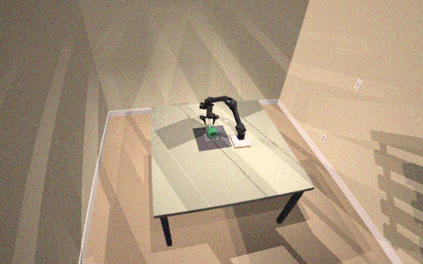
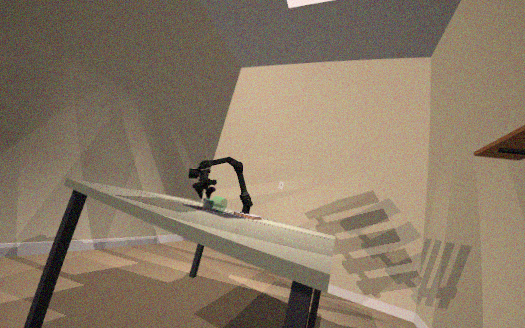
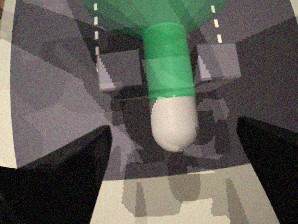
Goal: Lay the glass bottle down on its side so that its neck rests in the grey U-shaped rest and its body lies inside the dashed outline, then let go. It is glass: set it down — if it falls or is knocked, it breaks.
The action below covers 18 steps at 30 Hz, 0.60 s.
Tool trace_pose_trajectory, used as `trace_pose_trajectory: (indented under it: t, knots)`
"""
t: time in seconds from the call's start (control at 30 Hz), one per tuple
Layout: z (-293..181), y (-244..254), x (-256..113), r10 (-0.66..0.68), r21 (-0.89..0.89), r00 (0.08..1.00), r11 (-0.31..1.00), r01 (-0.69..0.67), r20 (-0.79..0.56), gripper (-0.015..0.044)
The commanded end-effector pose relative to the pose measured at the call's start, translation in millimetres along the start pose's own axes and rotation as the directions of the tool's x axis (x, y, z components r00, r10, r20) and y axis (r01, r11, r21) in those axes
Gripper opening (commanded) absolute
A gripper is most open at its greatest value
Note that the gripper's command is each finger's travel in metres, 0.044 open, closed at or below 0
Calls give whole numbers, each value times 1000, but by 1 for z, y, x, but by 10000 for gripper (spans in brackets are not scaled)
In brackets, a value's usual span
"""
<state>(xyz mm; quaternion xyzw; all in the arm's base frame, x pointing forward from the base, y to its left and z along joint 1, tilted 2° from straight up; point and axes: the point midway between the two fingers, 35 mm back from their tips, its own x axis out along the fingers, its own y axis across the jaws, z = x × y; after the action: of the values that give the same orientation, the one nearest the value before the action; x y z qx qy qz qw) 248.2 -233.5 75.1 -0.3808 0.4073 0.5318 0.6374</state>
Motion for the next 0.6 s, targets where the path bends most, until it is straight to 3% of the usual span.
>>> trace_pose_trajectory:
  t: [0.0,0.23,0.57]
  knots:
    - [5,-1,-6,18,-3,998,1000,-18,-56,440]
    - [38,-4,-49,43,-23,914,998,-57,-402,440]
    - [43,-5,-57,42,-23,910,998,-56,-413,440]
